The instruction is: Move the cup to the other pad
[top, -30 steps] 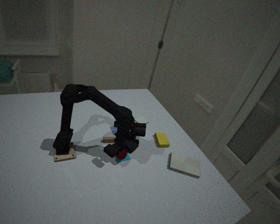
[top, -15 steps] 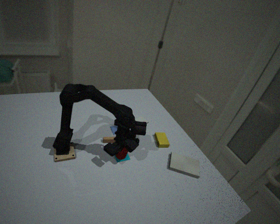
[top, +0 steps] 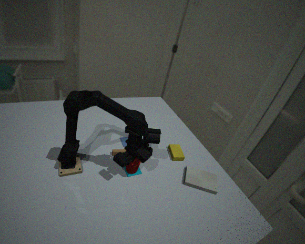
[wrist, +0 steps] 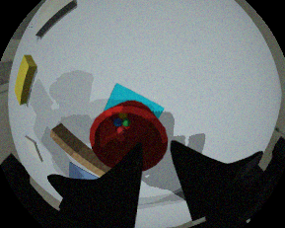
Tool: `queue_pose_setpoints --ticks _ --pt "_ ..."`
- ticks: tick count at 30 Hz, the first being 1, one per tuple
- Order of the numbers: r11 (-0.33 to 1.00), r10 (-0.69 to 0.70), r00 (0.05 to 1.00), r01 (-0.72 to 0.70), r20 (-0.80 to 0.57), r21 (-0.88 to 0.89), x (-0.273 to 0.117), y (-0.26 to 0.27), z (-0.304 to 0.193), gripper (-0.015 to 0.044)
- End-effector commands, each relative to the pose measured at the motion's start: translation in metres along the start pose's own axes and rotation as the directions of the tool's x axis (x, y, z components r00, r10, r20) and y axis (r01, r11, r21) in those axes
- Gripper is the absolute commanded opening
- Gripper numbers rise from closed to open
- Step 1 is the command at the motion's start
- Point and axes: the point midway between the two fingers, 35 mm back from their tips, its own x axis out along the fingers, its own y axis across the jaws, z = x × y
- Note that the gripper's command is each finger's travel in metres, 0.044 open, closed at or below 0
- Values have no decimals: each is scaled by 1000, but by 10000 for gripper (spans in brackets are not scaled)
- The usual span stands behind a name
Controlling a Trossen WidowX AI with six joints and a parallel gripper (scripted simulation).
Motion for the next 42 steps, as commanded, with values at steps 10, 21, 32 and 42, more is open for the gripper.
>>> queue_pose_setpoints --ticks 10,21,32,42 --pt "1000 3 1000 -3 8 1 -20 0 -1 128" --pt "1000 1 1000 -1 1 -4 -17 -1 -2 364" --pt "1000 2 1000 -2 5 -2 -47 0 -1 440" --pt "1000 3 1000 -3 8 0 -78 0 -3 440"
